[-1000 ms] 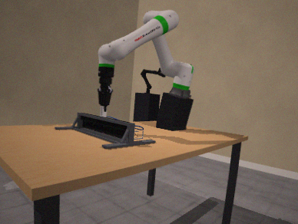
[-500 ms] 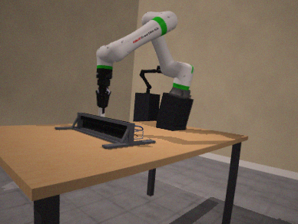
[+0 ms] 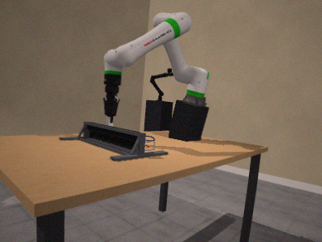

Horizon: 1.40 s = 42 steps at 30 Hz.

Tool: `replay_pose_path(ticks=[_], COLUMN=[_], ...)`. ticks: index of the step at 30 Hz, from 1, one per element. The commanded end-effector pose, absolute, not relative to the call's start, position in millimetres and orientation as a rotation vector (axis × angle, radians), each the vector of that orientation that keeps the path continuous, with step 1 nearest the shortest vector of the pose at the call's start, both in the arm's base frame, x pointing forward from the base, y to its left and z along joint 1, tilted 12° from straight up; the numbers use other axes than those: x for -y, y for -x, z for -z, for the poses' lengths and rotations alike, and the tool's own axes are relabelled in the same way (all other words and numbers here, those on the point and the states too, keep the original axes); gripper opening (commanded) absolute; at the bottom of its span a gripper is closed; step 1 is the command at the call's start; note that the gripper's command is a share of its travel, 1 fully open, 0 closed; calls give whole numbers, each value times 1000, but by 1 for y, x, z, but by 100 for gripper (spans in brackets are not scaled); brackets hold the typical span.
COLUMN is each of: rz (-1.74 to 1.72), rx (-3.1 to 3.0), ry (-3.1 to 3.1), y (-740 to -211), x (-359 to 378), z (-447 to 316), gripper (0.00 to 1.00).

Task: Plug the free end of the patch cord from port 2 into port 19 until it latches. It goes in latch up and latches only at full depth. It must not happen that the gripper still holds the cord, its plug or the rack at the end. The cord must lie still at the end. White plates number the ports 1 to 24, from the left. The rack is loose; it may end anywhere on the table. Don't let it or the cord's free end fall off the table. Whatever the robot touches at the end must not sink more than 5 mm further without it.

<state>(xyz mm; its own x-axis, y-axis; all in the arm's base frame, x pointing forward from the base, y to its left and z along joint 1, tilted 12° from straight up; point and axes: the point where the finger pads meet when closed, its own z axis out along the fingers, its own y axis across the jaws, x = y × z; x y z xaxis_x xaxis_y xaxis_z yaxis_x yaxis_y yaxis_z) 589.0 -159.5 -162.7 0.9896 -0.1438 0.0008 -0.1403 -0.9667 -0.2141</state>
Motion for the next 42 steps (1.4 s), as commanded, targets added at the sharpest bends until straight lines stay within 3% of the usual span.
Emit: replay_pose_path(ticks=[1,42], rz=[25,26], rx=[-211,-211], ry=[2919,2919], y=[-589,-615], x=[160,163], z=[162,162], gripper=[0,0])
